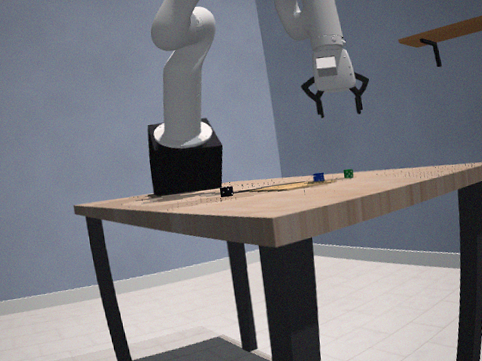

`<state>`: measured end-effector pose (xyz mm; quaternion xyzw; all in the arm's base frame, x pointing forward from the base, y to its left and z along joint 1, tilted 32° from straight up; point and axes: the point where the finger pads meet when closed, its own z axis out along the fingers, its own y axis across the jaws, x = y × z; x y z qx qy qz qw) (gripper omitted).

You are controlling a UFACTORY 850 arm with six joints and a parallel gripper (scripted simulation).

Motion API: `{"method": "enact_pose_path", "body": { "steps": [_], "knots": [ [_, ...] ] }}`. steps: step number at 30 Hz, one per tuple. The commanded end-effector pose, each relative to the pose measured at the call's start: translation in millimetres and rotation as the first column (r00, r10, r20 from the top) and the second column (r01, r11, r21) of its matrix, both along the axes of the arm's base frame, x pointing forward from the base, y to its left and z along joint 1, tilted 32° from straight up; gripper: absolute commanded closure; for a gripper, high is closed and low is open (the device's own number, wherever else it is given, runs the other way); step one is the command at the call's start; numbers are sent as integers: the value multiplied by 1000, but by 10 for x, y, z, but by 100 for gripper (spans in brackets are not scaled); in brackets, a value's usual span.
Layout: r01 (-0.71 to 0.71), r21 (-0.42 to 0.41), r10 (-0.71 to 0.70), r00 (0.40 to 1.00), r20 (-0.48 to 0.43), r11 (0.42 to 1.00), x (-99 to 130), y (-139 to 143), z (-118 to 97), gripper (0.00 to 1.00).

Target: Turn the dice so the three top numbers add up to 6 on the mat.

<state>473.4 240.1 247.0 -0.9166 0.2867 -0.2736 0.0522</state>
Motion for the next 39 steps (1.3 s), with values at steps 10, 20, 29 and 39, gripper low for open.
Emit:
{"method": "enact_pose_path", "body": {
  "steps": [10, 20, 29, 39],
  "knots": [
    [-219, -142, 217, 976, -31, 965, -89, -137, -75, 0],
    [-488, -302, 476, 872, -117, 819, -223, -310, -195, 0],
    [-657, -392, 634, 745, -209, 644, -336, -434, -286, 0],
    [-773, -445, 736, 606, -303, 453, -445, -538, -368, 0]
  ]
}}
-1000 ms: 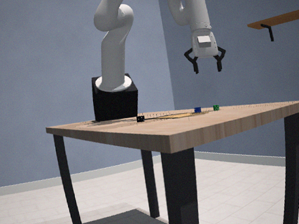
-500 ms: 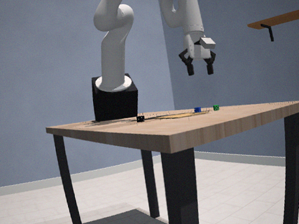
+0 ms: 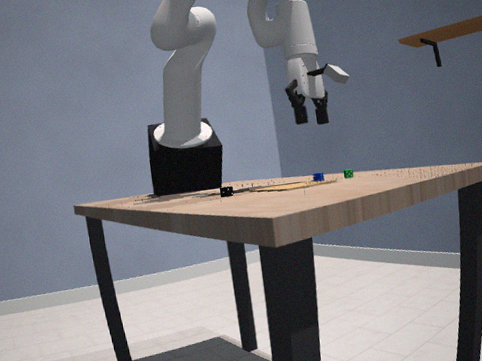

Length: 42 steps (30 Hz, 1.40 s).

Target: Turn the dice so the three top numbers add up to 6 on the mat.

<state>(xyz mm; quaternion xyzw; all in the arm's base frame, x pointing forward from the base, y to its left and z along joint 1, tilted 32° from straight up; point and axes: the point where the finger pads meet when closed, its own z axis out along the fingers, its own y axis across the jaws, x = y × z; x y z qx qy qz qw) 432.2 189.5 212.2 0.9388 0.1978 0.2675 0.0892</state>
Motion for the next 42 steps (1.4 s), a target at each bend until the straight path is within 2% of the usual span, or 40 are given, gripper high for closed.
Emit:
{"method": "enact_pose_path", "body": {
  "steps": [1, 25, 30, 36, 39, 42],
  "knots": [
    [-68, -43, 67, 998, -16, 997, -33, -32, -20, 0],
    [-48, -31, 48, 999, -14, 998, -28, -34, -25, 0],
    [61, 37, -61, 998, -5, 997, 0, -41, -54, 0],
    [223, 139, -224, 975, -7, 965, 40, -51, -98, 0],
    [224, 140, -225, 974, -7, 965, 40, -51, -98, 0],
    [336, 213, -340, 940, -19, 918, 69, -59, -131, 0]
  ]
}}
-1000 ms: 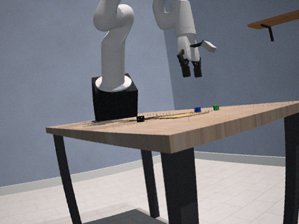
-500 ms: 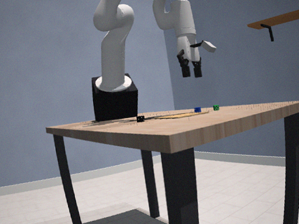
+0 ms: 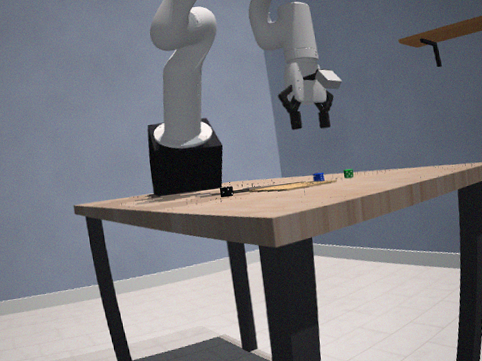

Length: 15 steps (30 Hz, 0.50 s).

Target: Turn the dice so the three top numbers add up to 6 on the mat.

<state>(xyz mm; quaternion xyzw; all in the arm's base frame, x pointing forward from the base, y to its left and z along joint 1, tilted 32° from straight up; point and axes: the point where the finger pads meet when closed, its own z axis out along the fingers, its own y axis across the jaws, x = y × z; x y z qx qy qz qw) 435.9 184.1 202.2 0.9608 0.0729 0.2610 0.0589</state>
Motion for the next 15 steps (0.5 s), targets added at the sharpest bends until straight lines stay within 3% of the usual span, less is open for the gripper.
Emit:
{"method": "enact_pose_path", "body": {
  "steps": [1, 13, 15],
  "knots": [
    [138, 99, -142, 990, 29, 985, 38, -6, -36, 0],
    [360, 245, -373, 928, 8, 900, 93, -20, -103, 0],
    [431, 293, -449, 893, -7, 853, 112, -25, -127, 0]
  ]
}}
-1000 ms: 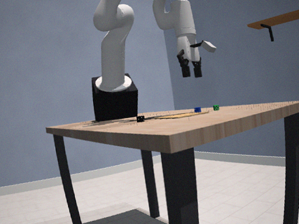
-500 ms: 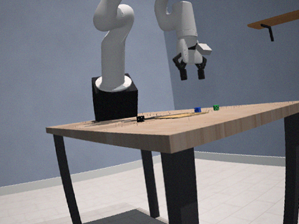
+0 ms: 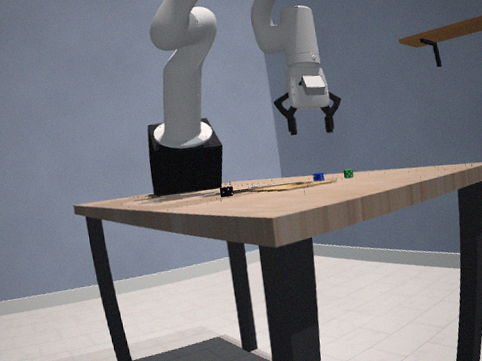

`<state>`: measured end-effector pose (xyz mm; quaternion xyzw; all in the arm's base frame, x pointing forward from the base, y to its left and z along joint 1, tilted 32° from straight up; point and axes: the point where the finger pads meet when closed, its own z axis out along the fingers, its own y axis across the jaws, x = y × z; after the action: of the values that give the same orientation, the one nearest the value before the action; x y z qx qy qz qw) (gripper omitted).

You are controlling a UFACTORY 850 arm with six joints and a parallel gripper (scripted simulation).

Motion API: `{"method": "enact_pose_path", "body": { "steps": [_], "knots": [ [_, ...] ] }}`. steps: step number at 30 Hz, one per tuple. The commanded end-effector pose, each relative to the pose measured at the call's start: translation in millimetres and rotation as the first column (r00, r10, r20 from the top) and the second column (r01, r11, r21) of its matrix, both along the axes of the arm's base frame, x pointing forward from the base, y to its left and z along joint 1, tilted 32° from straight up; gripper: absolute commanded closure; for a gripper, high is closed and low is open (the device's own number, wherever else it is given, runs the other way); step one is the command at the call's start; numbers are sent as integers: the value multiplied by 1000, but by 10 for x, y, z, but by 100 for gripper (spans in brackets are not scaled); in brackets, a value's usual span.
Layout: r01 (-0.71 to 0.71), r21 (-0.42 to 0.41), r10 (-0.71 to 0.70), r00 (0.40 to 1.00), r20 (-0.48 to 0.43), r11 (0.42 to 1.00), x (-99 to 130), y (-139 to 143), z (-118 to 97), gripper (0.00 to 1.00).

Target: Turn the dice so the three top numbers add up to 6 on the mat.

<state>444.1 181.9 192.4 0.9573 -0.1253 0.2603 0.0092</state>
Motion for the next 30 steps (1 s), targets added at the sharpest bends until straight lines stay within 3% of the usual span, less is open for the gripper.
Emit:
{"method": "enact_pose_path", "body": {
  "steps": [1, 12, 15, 23, 30],
  "knots": [
    [130, 103, -135, 990, 45, 986, 35, -4, -36, 0],
    [361, 255, -379, 925, 22, 897, 89, -19, -109, 0],
    [369, 260, -387, 922, 21, 892, 91, -19, -112, 0],
    [544, 382, -578, 816, -33, 747, 136, -32, -179, 0],
    [595, 418, -634, 771, -58, 686, 151, -37, -203, 0]
  ]
}}
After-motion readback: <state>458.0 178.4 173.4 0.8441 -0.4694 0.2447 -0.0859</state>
